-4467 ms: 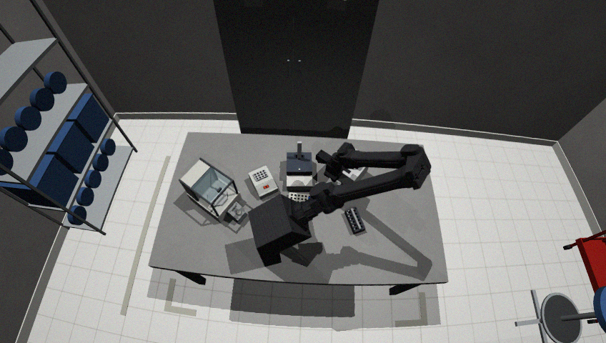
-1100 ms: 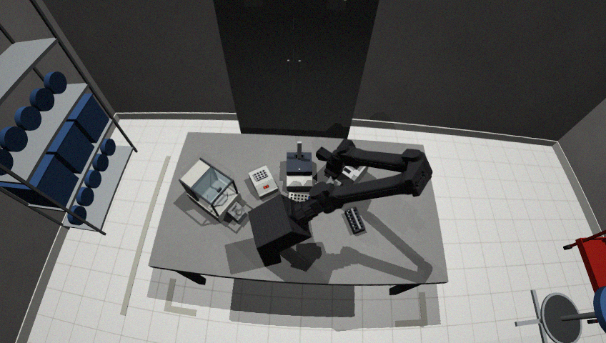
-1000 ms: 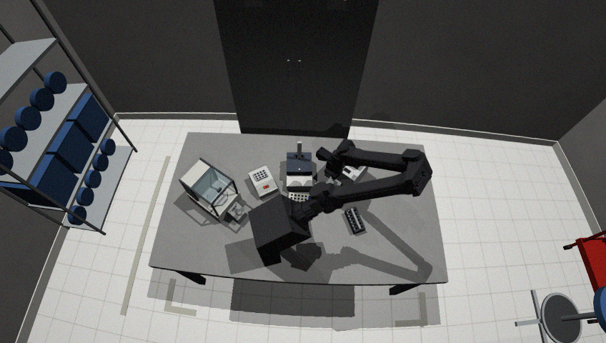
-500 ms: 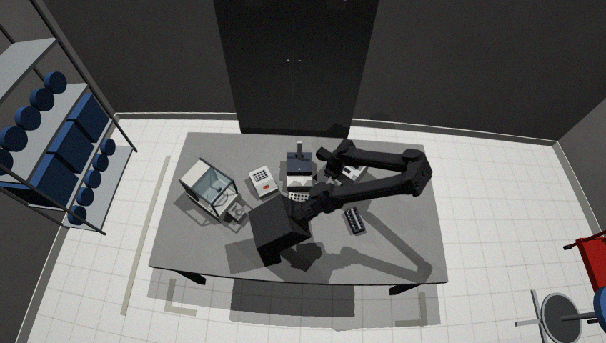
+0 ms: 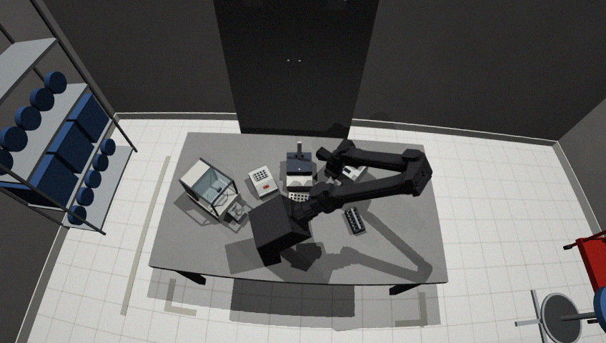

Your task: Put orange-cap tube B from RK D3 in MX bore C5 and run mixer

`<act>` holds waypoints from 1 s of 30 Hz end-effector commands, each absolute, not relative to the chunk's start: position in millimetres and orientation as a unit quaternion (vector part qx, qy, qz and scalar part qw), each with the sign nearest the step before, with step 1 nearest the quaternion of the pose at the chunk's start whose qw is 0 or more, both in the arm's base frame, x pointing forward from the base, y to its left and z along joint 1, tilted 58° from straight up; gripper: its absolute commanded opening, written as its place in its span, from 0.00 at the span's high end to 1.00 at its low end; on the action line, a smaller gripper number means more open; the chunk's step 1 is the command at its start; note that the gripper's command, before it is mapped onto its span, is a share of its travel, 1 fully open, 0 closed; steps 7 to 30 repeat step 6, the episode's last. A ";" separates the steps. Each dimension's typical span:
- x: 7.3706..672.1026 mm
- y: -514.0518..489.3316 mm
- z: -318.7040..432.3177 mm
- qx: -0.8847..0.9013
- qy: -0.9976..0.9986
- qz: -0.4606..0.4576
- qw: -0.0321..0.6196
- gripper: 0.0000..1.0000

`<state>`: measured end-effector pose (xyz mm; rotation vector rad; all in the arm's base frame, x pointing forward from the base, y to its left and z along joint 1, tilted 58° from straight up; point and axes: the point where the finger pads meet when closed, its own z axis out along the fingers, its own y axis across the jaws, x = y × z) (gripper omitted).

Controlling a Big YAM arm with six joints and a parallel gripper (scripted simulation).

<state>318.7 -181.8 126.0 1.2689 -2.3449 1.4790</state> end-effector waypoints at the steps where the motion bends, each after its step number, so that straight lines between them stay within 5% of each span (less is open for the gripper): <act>1: 317.5 -182.3 120.3 0.420 -0.767 0.481 0.051 1.00; 30: 317.5 -182.3 120.3 0.420 -0.767 0.481 0.051 1.00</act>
